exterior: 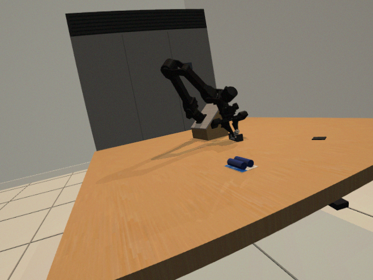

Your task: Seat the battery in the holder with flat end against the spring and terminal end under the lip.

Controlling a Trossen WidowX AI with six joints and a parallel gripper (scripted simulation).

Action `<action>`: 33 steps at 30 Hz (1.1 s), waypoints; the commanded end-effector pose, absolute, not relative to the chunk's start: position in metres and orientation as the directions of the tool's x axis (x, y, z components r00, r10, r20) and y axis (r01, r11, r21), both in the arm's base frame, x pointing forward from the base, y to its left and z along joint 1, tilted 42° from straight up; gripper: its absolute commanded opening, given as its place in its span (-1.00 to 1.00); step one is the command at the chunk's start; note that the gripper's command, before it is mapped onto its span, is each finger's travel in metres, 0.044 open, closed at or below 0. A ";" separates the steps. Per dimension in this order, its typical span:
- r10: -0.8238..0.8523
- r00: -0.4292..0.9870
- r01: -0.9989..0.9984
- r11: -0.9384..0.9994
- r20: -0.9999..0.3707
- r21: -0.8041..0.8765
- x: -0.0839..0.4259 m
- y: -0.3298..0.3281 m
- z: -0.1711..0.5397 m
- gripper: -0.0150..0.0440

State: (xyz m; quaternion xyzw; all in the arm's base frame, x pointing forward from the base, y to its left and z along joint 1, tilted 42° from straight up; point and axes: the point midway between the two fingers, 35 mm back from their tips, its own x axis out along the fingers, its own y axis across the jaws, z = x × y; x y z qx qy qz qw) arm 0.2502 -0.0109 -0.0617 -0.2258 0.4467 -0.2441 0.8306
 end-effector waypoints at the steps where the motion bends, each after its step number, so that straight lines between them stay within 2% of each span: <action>1: -0.602 0.458 0.196 0.786 -0.654 -0.586 0.250 -0.010 -0.066 -0.25; 33: -0.619 0.277 0.212 0.786 -0.735 -0.581 0.259 -0.015 -0.071 -0.25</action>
